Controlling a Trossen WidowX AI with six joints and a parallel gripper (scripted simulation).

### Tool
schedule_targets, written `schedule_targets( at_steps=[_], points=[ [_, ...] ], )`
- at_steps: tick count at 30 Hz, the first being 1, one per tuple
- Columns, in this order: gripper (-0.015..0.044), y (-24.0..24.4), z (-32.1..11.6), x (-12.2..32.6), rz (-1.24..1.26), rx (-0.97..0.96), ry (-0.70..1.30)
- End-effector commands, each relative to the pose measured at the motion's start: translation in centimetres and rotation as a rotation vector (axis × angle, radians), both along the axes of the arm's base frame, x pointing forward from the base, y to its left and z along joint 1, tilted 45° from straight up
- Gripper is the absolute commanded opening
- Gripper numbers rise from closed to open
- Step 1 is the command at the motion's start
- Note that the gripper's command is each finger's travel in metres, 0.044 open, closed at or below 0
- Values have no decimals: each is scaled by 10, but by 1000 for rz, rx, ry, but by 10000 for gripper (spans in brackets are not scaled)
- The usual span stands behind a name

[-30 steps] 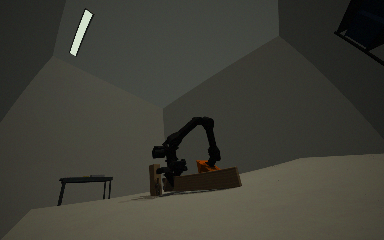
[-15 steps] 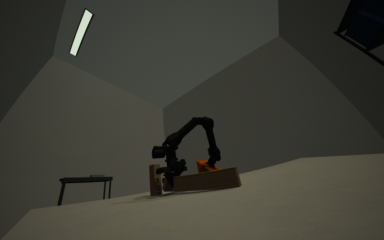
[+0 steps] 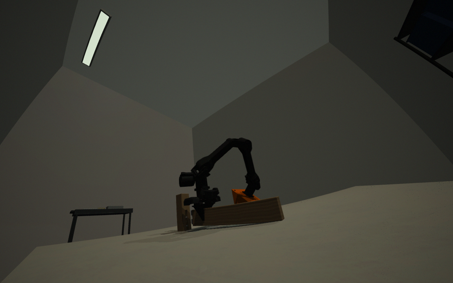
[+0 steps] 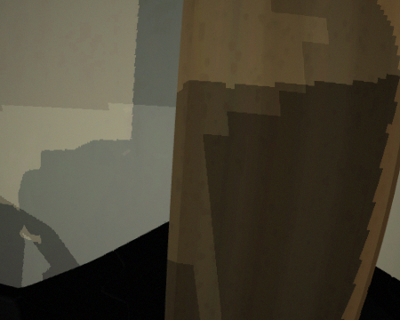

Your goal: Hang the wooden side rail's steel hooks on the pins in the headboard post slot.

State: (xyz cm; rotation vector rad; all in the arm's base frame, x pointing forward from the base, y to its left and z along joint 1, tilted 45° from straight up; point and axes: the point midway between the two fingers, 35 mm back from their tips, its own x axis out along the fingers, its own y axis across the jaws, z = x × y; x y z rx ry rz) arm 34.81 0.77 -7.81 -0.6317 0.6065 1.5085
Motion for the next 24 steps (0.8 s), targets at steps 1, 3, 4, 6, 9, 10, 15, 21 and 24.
schedule_targets(
  at_steps=[1,3,4,6,9,10,15,21,24],
  points=[
    [0,-5,0,1,-9,-4,-7],
    [0,-5,-1,1,-9,-4,-7],
    [0,-5,-1,1,-9,-4,-7],
    [0,-5,-1,1,-9,-4,-7],
    [0,-5,-2,0,-9,-4,-7],
    [0,-5,-2,0,-9,-4,-7],
    [0,-5,-2,0,-9,-4,-7],
    [0,-6,-2,-1,-9,-4,-7],
    [0,-6,-2,-1,-9,-4,-7]
  ],
)
